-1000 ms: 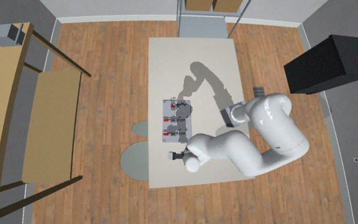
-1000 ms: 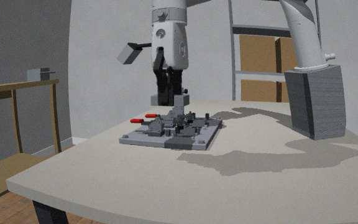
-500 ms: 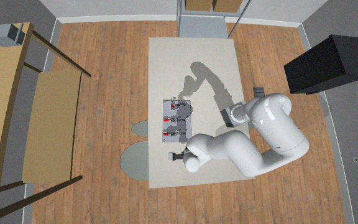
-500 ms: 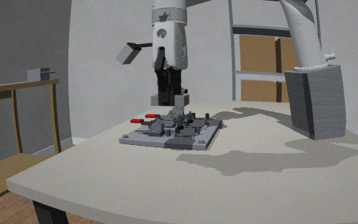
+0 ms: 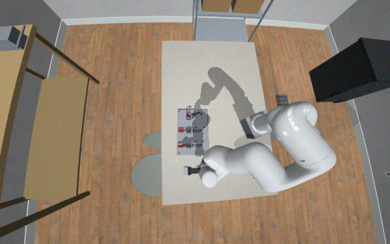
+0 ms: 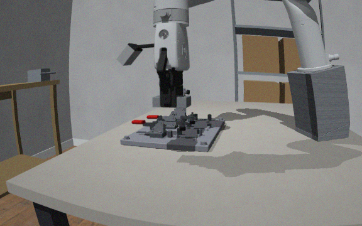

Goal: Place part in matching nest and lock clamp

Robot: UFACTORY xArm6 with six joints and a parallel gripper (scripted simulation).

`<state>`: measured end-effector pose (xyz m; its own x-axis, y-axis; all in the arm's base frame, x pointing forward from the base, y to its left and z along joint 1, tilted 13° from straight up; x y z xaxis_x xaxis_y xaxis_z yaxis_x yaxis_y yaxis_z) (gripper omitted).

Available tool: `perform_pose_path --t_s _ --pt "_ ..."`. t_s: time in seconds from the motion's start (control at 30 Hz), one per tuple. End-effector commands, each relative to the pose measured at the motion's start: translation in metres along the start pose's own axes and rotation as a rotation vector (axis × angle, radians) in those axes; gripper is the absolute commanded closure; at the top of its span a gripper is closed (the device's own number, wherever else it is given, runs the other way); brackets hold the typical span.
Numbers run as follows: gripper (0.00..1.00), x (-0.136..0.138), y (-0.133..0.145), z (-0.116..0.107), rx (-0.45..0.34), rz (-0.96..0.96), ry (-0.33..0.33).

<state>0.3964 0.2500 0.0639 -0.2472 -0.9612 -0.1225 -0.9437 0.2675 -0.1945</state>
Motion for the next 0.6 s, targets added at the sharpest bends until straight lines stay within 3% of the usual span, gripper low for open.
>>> perform_pose_path --t_s 0.0,0.57 --pt "1.00 -0.001 -0.001 0.000 0.002 0.000 -0.003" --pt "1.00 -0.002 -0.003 0.010 0.002 0.000 -0.003"
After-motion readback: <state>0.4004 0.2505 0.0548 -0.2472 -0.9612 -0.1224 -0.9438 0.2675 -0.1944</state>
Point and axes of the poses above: the point where the finger pads meet when closed, its own z axis out along the fingers, its own x axis across the jaws, y = z × x, the point moved 3 cm from there along -z, back along the fingers, and after that the axes turned 11 degrees about z, right-handed, at the moved point
